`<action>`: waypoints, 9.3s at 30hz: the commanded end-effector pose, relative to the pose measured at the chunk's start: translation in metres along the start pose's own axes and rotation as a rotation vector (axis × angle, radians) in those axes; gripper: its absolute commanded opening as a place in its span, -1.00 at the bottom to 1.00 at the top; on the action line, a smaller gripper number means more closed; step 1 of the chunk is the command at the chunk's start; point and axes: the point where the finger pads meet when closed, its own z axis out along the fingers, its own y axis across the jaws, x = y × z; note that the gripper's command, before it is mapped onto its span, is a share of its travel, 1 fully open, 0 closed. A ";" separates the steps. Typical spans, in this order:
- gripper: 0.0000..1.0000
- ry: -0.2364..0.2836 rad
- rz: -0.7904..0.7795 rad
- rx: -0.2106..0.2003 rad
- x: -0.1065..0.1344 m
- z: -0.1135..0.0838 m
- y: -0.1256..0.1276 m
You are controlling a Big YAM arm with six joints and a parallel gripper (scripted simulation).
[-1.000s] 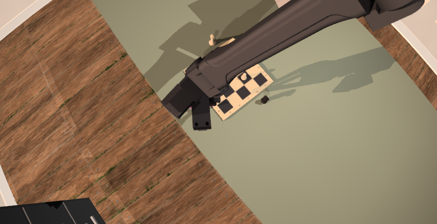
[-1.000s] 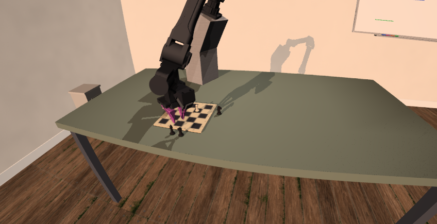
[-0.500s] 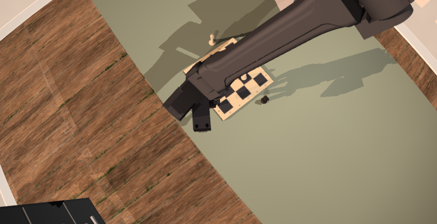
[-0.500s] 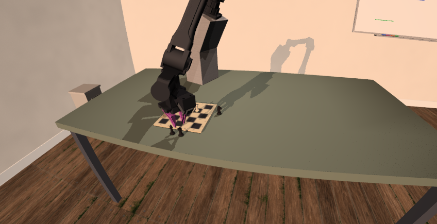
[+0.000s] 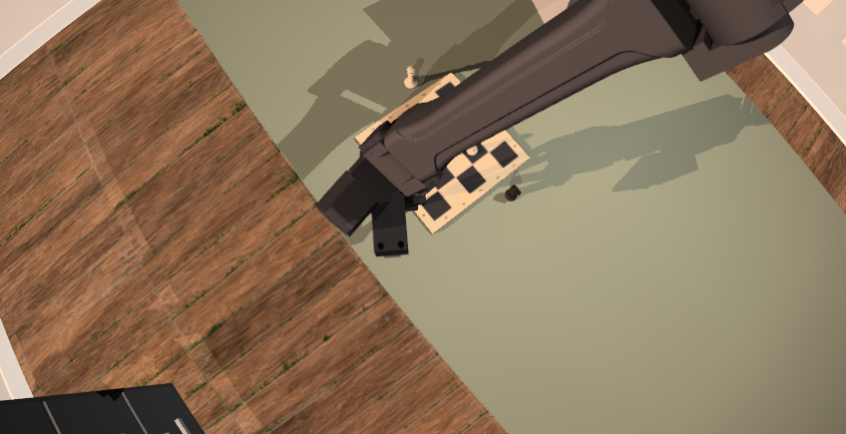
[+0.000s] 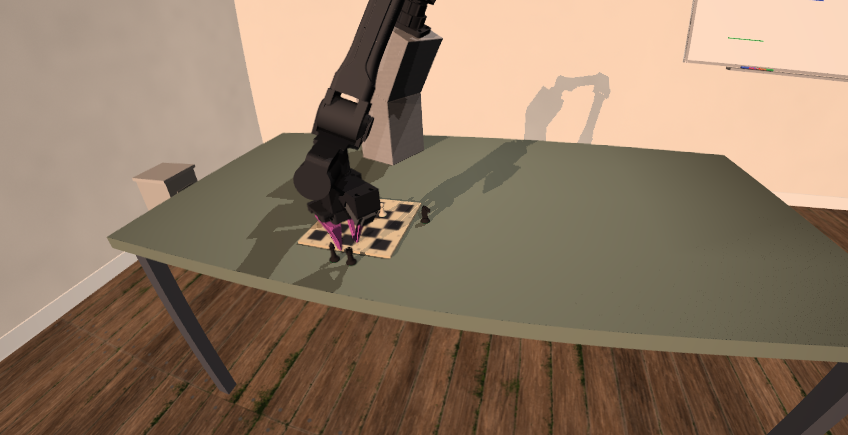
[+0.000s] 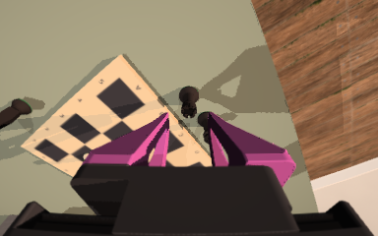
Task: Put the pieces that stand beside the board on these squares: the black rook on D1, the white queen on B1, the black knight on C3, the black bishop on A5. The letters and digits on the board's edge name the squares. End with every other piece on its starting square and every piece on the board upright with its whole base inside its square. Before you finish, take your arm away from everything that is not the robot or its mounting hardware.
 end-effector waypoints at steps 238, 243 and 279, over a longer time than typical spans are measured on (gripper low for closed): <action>-0.29 -0.024 -0.002 0.025 -0.007 0.026 -0.012; -0.29 -0.024 -0.002 0.025 -0.007 0.026 -0.012; -1.00 -0.024 -0.003 0.025 -0.007 0.026 -0.012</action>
